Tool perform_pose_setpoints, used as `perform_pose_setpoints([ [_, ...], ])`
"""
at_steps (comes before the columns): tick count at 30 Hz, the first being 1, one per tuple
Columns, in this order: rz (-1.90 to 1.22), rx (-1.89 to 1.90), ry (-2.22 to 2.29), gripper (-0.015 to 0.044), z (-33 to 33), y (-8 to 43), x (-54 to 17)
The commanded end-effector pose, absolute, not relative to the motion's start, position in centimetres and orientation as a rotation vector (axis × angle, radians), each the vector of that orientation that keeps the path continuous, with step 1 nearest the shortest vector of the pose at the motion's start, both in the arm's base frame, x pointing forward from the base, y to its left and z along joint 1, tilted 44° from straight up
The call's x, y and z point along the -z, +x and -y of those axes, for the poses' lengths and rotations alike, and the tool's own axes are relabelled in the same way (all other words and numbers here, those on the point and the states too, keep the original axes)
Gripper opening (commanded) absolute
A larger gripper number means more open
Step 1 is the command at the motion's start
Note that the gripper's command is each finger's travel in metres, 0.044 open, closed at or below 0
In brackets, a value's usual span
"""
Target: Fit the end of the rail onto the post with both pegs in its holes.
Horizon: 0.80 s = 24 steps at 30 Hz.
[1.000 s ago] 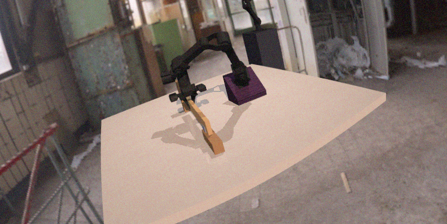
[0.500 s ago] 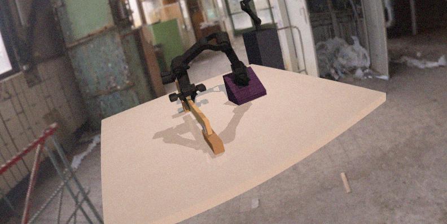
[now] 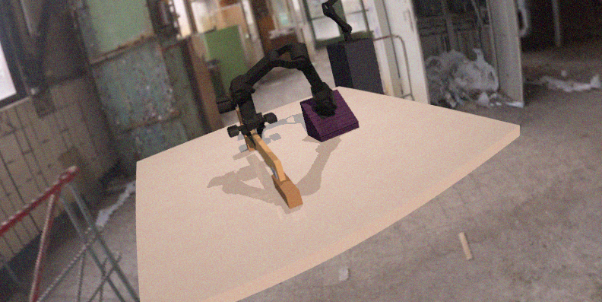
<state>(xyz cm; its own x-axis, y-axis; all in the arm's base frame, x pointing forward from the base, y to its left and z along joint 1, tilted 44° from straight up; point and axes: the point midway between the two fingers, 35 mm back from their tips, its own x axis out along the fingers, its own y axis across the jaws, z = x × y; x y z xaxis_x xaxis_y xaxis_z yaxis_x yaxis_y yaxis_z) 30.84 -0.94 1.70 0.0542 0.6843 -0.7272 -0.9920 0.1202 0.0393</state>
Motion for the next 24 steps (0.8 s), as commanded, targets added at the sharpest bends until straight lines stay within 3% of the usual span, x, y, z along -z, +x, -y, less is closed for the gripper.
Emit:
perform_pose_setpoints([
  [1,-0.692,-1.375,-0.56,0.0,1.29,30.83,-1.61],
  [24,-0.692,-1.374,-0.56,0.0,1.84,30.73,-1.13],
])
